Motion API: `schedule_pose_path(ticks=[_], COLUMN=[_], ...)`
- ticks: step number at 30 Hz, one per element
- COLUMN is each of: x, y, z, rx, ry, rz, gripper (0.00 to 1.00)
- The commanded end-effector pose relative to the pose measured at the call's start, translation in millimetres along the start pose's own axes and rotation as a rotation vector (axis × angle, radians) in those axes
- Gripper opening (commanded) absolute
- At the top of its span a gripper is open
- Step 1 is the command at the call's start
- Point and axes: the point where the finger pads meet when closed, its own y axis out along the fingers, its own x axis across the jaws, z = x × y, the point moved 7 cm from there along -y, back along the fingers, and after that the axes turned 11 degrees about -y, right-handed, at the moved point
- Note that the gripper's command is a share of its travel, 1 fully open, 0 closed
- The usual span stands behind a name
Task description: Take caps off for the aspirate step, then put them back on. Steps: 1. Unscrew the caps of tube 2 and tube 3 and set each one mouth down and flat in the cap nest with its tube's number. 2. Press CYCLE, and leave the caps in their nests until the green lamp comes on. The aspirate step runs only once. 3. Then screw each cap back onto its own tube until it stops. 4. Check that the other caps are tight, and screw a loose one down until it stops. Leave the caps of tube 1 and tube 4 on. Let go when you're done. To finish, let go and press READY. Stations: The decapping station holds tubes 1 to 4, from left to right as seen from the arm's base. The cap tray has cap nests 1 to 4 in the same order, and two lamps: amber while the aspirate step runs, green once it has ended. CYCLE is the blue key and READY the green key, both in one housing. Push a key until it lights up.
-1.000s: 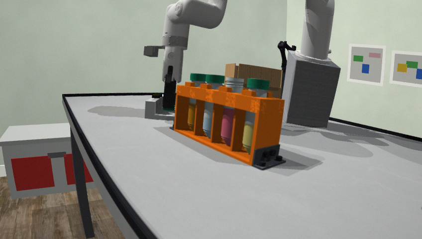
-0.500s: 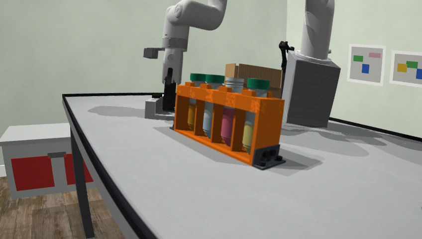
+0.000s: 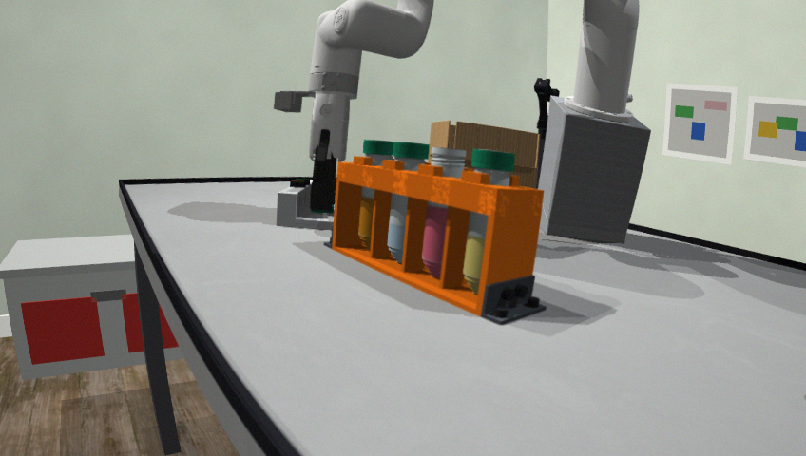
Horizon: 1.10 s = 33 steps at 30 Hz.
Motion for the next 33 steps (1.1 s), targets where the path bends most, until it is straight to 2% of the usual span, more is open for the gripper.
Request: schedule_pose_path(ticks=[1,10,12,27,29,31,33], x=[0.9,0.9,0.9,0.9,0.9,0.9,0.9], y=[-6.3,-51.4,-51.4,-126.5,-126.5,-136.5,-139.5], z=[1.5,1.4,1.4,1.4,1.4,1.3,1.3], rx=[0.004,0.004,0.004,0.004,0.004,0.005,0.005], ry=[0.0,0.0,0.0,0.0,0.0,0.0,0.0], rz=[-0.002,-0.002,-0.002,-0.002,-0.002,-0.002,-0.002], gripper=[0.46,0.46,0.46,0.46,0.46,0.46,0.46])
